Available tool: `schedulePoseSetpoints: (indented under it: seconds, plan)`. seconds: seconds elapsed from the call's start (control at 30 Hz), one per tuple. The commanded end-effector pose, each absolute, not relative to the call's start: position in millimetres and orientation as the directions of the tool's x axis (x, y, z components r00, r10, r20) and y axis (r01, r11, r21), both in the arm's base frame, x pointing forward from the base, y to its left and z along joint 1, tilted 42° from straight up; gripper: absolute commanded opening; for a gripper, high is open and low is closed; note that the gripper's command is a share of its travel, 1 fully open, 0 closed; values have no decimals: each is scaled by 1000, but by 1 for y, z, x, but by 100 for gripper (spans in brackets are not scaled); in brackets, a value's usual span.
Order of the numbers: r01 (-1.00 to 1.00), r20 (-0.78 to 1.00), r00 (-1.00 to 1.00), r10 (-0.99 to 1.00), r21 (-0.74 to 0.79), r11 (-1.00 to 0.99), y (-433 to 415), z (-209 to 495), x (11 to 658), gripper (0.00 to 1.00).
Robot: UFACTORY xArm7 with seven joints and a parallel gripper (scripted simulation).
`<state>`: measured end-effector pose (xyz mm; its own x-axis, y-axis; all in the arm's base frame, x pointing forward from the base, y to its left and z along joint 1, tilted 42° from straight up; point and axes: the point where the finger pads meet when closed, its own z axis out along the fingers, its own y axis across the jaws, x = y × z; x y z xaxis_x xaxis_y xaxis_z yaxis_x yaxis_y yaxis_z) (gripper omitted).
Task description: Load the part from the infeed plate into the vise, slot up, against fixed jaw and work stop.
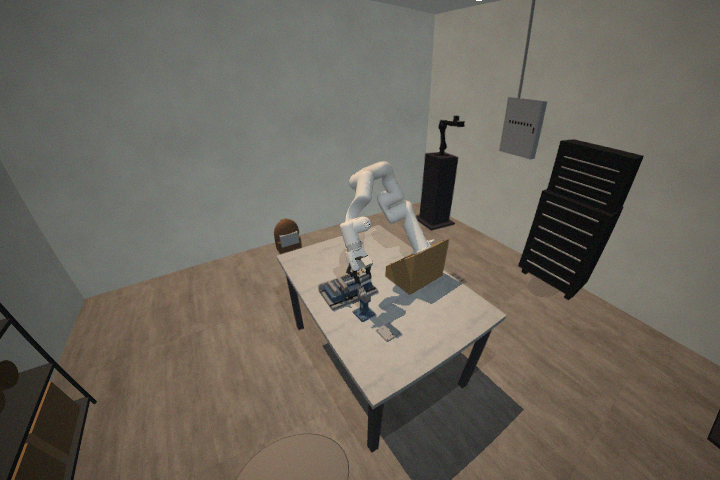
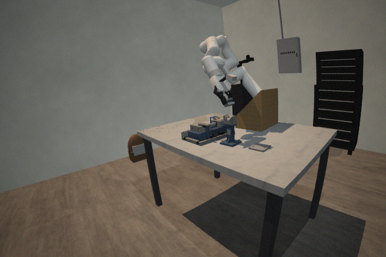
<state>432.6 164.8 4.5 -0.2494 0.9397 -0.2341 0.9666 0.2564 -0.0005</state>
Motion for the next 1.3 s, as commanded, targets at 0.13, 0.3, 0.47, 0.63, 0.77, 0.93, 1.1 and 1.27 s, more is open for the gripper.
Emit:
schedulePoseSetpoints:
  seconds: [0.13,0.3,0.47,0.63,0.77,0.93,1.1,1.27]
  plan:
    - [966,-151,-257,955,1,260,166,5,433,0]
    - [966,-103,-258,961,1,260,166,5,433,0]
    - [966,-78,-259,963,1,260,165,5,434,0]
    - [966,-41,-259,965,1,260,165,5,434,0]
    - [966,-16,-260,966,0,260,165,5,434,0]
    - [966,10,-260,966,1,260,164,5,434,0]
    - [966,22,-260,965,0,260,164,5,434,0]
    - [966,38,-259,965,0,260,164,5,434,0]
